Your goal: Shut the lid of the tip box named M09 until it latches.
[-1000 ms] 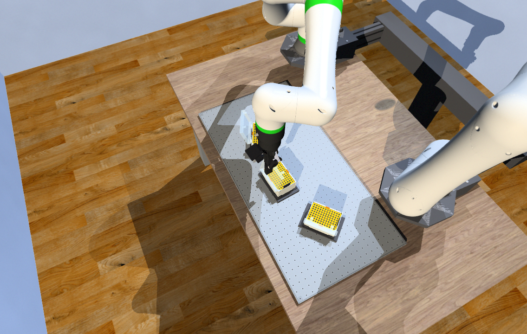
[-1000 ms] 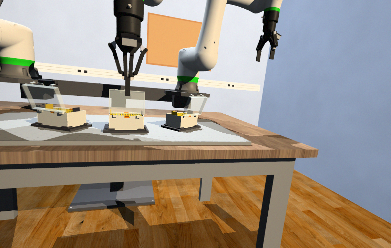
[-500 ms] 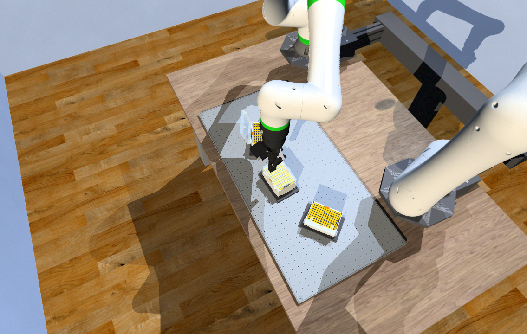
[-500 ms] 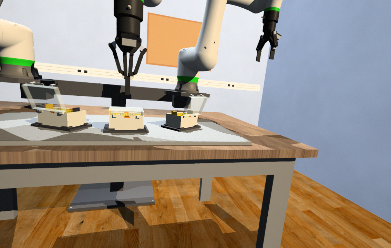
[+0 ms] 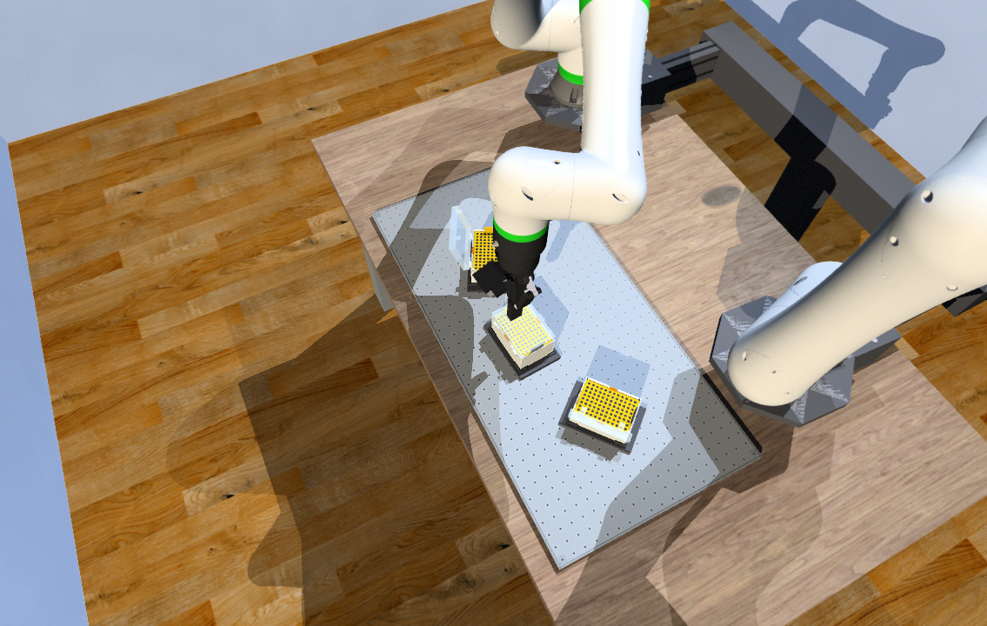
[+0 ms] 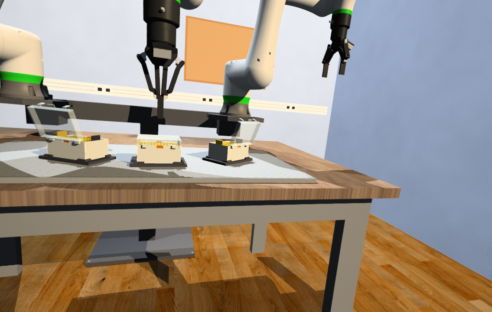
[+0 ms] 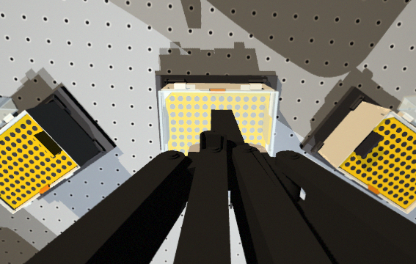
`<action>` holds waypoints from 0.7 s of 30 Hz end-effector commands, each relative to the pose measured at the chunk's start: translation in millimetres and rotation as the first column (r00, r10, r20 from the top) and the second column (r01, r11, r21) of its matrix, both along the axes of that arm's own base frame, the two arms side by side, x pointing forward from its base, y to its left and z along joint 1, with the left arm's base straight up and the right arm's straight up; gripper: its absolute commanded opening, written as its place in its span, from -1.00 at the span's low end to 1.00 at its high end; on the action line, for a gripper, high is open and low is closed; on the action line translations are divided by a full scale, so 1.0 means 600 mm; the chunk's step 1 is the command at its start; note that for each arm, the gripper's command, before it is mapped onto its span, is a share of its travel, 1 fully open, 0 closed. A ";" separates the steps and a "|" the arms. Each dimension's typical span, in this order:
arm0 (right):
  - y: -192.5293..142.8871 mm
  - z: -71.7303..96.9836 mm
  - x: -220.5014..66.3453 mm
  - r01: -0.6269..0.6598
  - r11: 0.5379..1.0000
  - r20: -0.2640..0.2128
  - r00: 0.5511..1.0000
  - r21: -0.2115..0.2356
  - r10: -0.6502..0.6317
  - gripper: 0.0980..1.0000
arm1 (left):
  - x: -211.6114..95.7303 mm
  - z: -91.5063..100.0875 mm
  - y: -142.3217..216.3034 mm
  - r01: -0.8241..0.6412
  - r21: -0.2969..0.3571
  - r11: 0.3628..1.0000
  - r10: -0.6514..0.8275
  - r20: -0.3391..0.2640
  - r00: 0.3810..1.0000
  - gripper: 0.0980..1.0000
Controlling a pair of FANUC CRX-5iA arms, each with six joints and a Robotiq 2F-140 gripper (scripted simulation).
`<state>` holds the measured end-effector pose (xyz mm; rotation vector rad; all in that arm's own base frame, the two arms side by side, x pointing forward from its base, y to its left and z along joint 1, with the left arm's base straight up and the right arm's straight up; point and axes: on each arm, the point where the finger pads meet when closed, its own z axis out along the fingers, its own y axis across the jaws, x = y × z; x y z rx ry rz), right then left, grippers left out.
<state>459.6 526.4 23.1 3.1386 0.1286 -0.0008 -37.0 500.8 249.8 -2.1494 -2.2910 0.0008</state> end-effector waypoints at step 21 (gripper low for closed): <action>0.001 0.036 0.001 0.000 1.000 0.002 1.000 0.002 0.000 -1.00 | 0.000 0.002 0.001 0.000 0.002 1.000 0.000 0.000 1.000 1.00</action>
